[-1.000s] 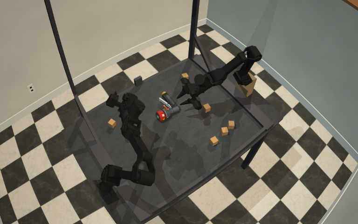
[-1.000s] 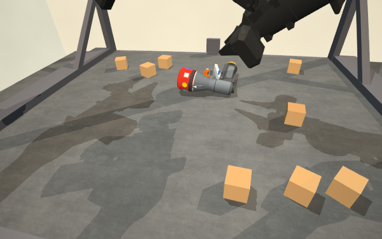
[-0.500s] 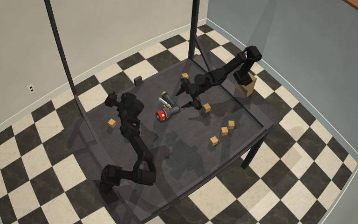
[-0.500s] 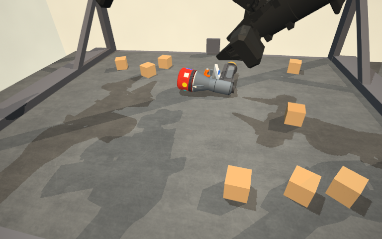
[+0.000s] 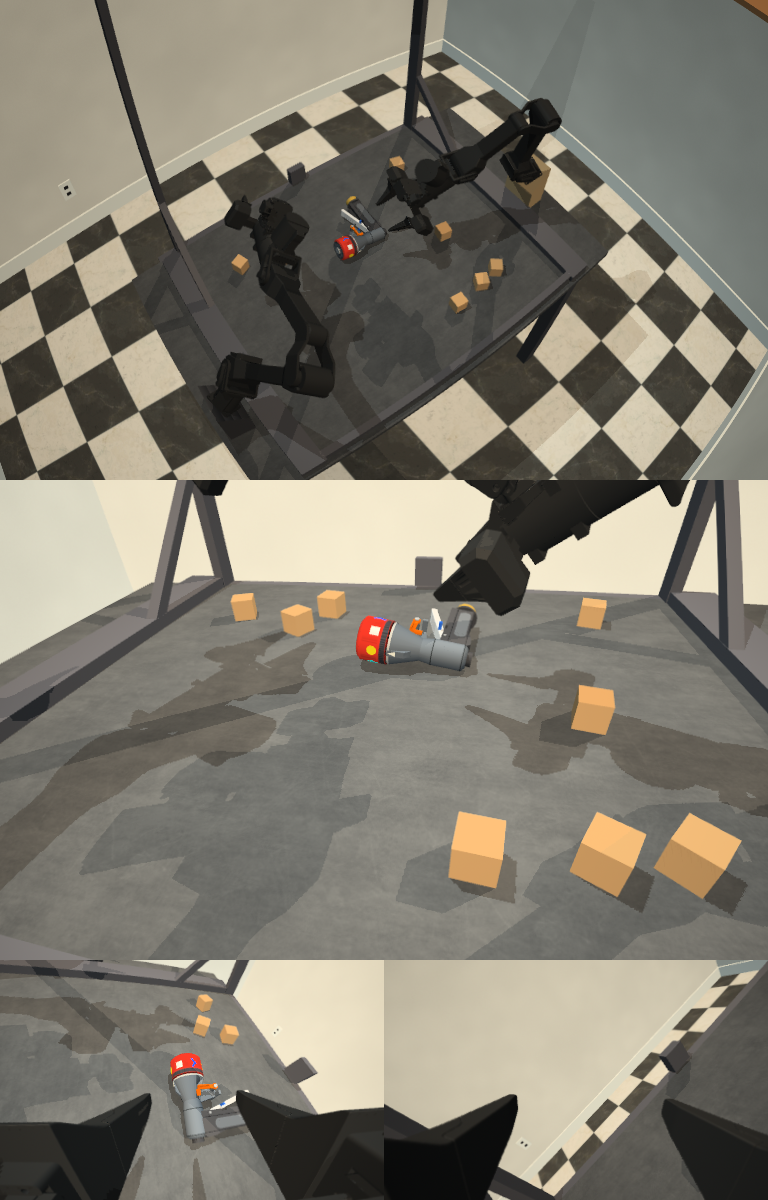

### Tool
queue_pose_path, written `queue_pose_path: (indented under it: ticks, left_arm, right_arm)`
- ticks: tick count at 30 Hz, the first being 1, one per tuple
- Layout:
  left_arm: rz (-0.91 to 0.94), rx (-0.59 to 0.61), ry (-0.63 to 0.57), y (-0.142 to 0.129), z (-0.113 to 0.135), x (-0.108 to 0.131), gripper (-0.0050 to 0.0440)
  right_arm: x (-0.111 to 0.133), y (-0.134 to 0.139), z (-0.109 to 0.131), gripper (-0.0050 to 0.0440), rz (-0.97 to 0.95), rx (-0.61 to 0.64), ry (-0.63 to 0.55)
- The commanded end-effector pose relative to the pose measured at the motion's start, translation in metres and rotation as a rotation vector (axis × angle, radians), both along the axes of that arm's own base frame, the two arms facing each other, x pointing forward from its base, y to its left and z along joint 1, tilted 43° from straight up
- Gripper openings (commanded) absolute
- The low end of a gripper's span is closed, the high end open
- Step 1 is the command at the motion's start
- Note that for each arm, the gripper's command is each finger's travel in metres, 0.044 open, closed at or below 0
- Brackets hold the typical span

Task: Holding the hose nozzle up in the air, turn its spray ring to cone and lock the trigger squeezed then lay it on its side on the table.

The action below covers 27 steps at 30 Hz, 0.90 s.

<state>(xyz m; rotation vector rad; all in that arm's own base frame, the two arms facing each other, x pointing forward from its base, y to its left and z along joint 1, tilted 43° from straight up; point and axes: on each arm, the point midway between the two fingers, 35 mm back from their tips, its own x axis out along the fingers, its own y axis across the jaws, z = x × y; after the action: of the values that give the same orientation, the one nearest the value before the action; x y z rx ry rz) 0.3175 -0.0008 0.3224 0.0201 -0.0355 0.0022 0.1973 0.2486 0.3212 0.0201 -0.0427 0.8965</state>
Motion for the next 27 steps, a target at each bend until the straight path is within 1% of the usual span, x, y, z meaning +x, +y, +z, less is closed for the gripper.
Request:
queue_pose_path:
  ticks: [1,8,10,11,20,21,23,24,25,27]
  left_arm:
    - [0.007,0.072,0.03,-0.005,0.014,0.009,0.0367]
    - [0.014,0.302,0.208,-0.019,0.007,0.035,0.0367]
    - [0.014,0.302,0.208,-0.019,0.007,0.035,0.0367]
    - [0.011,0.333,0.23,-0.021,0.007,0.037,0.0367]
    - [-0.034,0.631,0.423,-0.043,-0.004,0.059,0.0367]
    - [-0.045,0.67,0.458,-0.046,-0.012,0.06,0.0367]
    - [-0.06,0.741,0.493,-0.051,-0.012,0.064,0.0367]
    - [-0.074,0.782,0.528,-0.054,-0.02,0.065,0.0367]
    - [-0.083,0.818,0.545,-0.057,-0.02,0.066,0.0367]
    - [-0.083,0.818,0.545,-0.057,-0.02,0.066,0.0367]
  right_arm:
    - [-0.001,-0.001,0.007,0.0414,-0.001,0.014,-0.012]
    - [-0.001,-0.001,0.007,0.0414,-0.001,0.014,-0.012]
    - [-0.001,-0.001,0.007,0.0414,-0.001,0.014,-0.012]
    - [-0.001,-0.001,0.007,0.0414,-0.001,0.014,-0.012]
    - [-0.001,-0.001,0.007,0.0414,-0.001,0.014,-0.012]
    - [-0.001,-0.001,0.007,0.0414,-0.001,0.014,-0.012]
    - [-0.001,-0.001,0.007,0.0414,-0.001,0.014,-0.012]
    - [-0.001,-0.001,0.007,0.0414,-0.001,0.014,-0.012]
    - [-0.001,-0.001,0.007,0.0414,-0.001,0.014,-0.012]
    - [-0.001,-0.001,0.007,0.0414,-0.001,0.014,-0.012]
